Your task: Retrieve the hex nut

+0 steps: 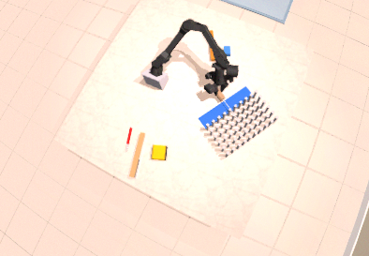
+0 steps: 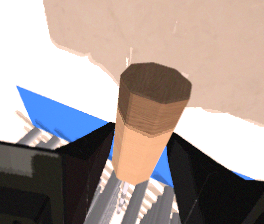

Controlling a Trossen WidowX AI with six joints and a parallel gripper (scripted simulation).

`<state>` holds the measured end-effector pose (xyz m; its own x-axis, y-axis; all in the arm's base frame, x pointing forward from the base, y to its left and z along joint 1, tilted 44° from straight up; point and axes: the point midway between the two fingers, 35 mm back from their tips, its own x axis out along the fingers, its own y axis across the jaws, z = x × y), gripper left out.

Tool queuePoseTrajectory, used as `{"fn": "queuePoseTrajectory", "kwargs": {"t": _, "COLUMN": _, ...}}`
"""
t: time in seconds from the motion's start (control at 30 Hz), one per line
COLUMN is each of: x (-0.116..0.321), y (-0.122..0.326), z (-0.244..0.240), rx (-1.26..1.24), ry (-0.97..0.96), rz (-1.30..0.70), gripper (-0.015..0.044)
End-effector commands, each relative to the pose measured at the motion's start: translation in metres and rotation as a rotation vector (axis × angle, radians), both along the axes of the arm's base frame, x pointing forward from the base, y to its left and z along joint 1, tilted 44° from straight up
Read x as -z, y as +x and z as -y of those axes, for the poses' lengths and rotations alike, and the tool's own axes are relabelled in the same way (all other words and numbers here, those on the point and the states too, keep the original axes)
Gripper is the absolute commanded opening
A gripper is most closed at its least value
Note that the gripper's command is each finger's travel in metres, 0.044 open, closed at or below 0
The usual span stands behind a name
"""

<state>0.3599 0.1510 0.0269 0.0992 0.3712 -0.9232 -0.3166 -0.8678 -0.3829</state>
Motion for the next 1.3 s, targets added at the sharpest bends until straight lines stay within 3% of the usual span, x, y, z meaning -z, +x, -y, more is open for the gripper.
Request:
{"fn": "queuePoseTrajectory", "kwargs": {"t": 0.0, "x": 0.000, "y": 0.005, "z": 0.001, "rx": -0.001, "ry": 0.001, "rz": 0.005, "gripper": 0.0000}}
{"fn": "queuePoseTrajectory", "kwargs": {"t": 1.27, "x": 0.008, "y": 0.028, "z": 0.006, "rx": 0.000, "ry": 0.001, "rz": 0.006, "gripper": 0.0000}}
